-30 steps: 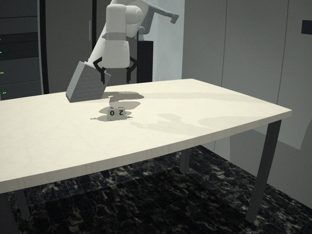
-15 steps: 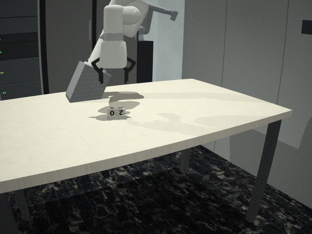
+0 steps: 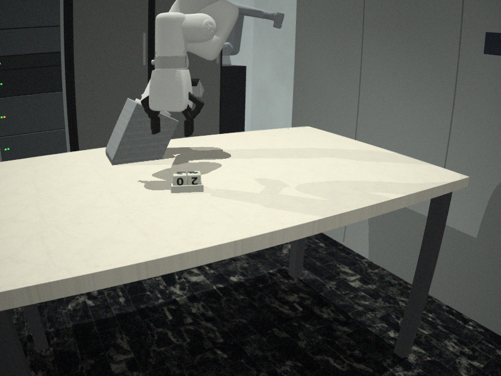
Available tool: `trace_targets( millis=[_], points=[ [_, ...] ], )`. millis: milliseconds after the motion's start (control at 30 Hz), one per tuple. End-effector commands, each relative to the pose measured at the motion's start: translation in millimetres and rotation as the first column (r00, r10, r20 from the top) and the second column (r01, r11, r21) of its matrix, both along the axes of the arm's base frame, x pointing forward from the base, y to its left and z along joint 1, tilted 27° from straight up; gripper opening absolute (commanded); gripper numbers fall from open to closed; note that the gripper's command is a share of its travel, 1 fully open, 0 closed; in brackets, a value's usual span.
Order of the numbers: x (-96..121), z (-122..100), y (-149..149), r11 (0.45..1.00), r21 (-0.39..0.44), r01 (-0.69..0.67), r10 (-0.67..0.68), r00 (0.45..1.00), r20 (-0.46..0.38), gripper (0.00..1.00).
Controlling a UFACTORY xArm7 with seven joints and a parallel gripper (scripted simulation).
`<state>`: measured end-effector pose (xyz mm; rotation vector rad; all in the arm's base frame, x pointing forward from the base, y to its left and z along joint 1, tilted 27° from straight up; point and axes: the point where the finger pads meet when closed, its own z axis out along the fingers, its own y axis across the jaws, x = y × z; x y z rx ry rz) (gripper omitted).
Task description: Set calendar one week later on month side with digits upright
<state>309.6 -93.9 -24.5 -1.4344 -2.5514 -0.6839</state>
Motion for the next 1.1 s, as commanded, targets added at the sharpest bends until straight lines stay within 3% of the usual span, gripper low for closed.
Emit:
trace_targets(
  millis=[0, 433, 667, 1067],
  points=[
    [-15, -4, -2, 0.988, 0.005, 0.154, -0.153, 0.985, -0.081, 1.0],
    [-44, -13, -1, 0.912, -0.005, 0.411, -0.403, 0.89, -0.215, 1.0],
    [-65, -18, 0, 0.816, -0.036, 0.577, -0.559, 0.771, -0.306, 1.0],
    [-64, -28, 6, 0.81, -0.038, 0.585, -0.566, 0.764, -0.31, 1.0]
  ],
)
